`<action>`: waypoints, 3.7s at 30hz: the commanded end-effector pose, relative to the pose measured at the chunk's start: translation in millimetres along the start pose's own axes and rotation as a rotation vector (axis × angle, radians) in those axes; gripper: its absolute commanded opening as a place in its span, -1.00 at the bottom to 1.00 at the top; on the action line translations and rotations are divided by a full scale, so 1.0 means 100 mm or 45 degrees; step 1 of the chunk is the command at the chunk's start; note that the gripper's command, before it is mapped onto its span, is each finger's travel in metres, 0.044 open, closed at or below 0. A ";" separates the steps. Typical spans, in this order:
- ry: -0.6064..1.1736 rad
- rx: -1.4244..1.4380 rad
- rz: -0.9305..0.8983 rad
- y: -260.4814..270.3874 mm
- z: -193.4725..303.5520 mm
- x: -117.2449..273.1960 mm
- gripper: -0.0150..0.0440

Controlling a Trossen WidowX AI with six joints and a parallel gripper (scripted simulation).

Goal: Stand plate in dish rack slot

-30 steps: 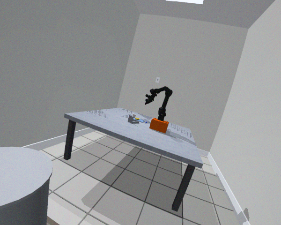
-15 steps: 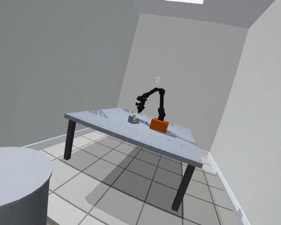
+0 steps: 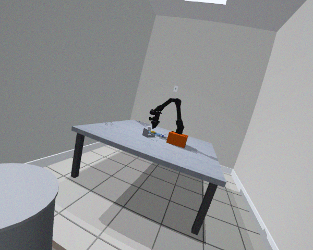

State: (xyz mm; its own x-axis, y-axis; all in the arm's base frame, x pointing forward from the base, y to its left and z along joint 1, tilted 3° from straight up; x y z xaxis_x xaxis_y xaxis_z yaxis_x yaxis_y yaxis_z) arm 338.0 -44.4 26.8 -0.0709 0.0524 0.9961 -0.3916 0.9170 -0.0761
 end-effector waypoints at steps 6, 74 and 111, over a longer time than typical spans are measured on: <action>0.012 -0.006 -0.001 0.01 0.01 -0.16 0.86; 0.010 -0.006 -0.002 -0.01 -0.13 1.01 -0.49; -0.050 -0.389 -0.233 1.29 -0.07 0.85 -0.49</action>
State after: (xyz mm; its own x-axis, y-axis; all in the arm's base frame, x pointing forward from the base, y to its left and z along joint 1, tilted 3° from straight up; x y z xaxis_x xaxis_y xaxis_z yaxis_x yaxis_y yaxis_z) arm 284.4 79.1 115.3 -0.0696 -0.0810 0.9943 -0.0647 0.9950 0.0765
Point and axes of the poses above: the point midway between the two fingers, 35 mm back from their tips, its own x axis back along the fingers, its own y axis across the jaws, z = x × y, the point moved 2 cm from there along x, back along the fingers, and after that the axes turned 13 degrees about x, right-handed, at the moved point
